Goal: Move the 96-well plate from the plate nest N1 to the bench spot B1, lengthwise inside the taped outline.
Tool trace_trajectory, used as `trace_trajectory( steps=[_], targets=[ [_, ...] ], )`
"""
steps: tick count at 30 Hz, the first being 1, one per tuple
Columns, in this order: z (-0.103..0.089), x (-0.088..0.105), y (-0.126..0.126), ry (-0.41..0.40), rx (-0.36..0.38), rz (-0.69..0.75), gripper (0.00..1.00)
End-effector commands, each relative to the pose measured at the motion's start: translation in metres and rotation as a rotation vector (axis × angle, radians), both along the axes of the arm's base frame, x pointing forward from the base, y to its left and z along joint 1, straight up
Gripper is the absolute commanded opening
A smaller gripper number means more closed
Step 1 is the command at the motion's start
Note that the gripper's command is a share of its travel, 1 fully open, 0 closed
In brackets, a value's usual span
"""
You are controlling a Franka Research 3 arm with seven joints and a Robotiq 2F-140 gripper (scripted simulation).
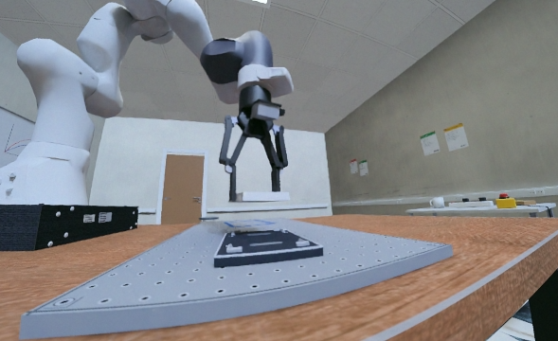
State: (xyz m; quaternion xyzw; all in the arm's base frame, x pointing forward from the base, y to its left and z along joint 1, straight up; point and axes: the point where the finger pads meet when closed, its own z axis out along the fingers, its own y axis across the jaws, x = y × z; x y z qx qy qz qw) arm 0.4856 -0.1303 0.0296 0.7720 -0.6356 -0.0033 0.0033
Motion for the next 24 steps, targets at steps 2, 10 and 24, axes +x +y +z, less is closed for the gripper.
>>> trace_trajectory(
  steps=[2, 10, 24],
  targets=[
    [0.001, 0.002, 0.012, -0.005, -0.004, -0.014, 0.60],
    [0.000, 0.002, 0.039, -0.005, -0.004, -0.014, 0.60],
    [-0.002, 0.003, 0.079, -0.005, -0.004, -0.014, 0.60]
  ],
)
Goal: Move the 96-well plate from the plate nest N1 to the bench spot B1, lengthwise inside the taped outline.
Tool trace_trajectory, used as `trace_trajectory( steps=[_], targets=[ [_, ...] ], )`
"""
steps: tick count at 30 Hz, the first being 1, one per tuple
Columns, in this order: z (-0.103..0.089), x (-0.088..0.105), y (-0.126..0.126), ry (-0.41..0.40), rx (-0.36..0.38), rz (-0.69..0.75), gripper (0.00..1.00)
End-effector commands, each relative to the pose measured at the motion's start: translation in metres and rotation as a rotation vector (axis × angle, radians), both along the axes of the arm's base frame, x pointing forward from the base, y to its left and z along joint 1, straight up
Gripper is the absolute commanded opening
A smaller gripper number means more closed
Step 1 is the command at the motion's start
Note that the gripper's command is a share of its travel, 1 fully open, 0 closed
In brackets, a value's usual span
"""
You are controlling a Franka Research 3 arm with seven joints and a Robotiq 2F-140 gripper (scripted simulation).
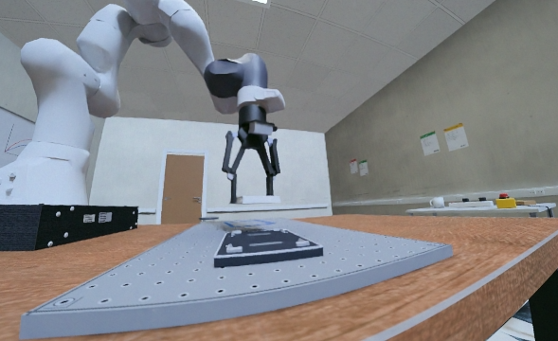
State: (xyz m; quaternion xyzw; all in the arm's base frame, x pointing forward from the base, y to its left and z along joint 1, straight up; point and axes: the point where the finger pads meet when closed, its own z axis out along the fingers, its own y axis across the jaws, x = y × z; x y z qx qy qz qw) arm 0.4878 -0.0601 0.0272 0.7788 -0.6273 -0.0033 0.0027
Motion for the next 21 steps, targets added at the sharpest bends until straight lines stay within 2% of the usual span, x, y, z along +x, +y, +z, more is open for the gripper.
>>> trace_trajectory(
  steps=[1, 21],
  targets=[
    [0.000, 0.001, 0.012, -0.004, -0.005, -0.036, 0.60],
    [-0.002, 0.003, 0.072, -0.004, -0.005, -0.036, 0.60]
  ],
)
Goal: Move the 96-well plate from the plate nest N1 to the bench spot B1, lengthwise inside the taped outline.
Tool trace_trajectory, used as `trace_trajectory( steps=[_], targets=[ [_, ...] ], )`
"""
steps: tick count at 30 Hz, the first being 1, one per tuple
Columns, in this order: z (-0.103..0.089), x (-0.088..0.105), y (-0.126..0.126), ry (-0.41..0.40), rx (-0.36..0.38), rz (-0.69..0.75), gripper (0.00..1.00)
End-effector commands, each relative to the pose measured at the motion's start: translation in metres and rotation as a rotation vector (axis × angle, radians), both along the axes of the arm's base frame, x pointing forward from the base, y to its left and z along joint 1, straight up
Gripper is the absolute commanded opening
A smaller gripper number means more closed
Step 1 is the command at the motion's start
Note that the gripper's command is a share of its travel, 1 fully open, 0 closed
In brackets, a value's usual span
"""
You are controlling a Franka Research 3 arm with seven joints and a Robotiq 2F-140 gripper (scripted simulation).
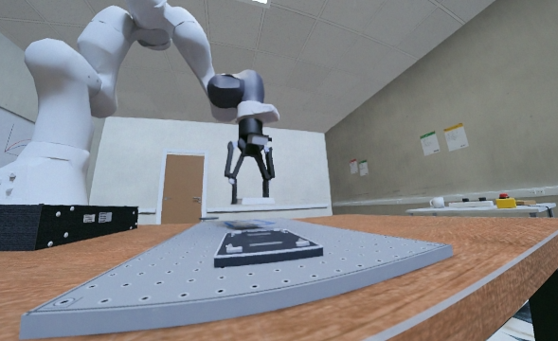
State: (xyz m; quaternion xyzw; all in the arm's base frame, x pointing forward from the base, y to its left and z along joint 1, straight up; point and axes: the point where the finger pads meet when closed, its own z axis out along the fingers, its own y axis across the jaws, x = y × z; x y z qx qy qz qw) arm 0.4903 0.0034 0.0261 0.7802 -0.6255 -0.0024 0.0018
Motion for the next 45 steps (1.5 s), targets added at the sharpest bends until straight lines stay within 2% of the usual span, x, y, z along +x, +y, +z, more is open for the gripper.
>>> trace_trajectory(
  steps=[1, 4, 45],
  targets=[
    [-0.001, 0.001, 0.011, -0.001, -0.005, -0.040, 0.60],
    [-0.001, 0.001, 0.015, -0.001, -0.005, -0.040, 0.60],
    [-0.005, 0.004, 0.138, -0.001, -0.005, -0.040, 0.60]
  ],
)
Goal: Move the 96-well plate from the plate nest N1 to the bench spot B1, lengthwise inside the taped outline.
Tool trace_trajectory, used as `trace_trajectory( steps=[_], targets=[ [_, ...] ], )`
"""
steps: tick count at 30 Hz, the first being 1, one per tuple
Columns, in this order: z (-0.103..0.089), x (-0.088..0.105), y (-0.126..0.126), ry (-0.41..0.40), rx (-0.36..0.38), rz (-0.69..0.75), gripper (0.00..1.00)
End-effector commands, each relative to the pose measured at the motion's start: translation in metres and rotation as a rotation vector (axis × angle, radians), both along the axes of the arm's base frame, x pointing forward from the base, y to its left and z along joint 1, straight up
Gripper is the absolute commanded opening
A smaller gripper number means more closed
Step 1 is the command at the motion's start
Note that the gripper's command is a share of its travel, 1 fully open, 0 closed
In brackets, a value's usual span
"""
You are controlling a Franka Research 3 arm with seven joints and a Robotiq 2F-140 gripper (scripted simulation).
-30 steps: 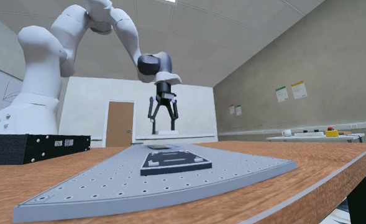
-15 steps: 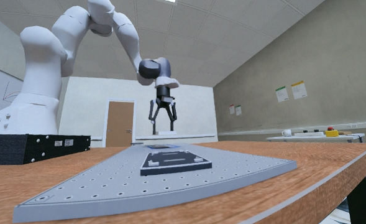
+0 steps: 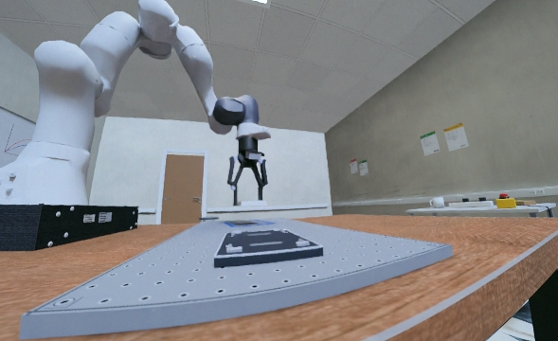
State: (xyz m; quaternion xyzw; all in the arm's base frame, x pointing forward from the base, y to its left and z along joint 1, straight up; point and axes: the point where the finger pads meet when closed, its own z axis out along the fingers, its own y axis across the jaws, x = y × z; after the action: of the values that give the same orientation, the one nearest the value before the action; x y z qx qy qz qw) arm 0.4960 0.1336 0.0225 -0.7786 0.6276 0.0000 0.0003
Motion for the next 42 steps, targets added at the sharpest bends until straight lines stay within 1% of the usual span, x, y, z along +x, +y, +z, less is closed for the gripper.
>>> trace_trajectory(
  steps=[1, 8, 10, 15, 42],
  targets=[
    [-0.002, -0.001, 0.011, 0.005, -0.006, -0.035, 0.60],
    [-0.003, -0.001, 0.034, 0.005, -0.006, -0.035, 0.60],
    [-0.003, -0.001, 0.034, 0.005, -0.006, -0.035, 0.60],
    [-0.003, 0.000, 0.052, 0.005, -0.006, -0.035, 0.60],
    [-0.003, -0.001, 0.051, 0.005, -0.006, -0.035, 0.60]
  ],
)
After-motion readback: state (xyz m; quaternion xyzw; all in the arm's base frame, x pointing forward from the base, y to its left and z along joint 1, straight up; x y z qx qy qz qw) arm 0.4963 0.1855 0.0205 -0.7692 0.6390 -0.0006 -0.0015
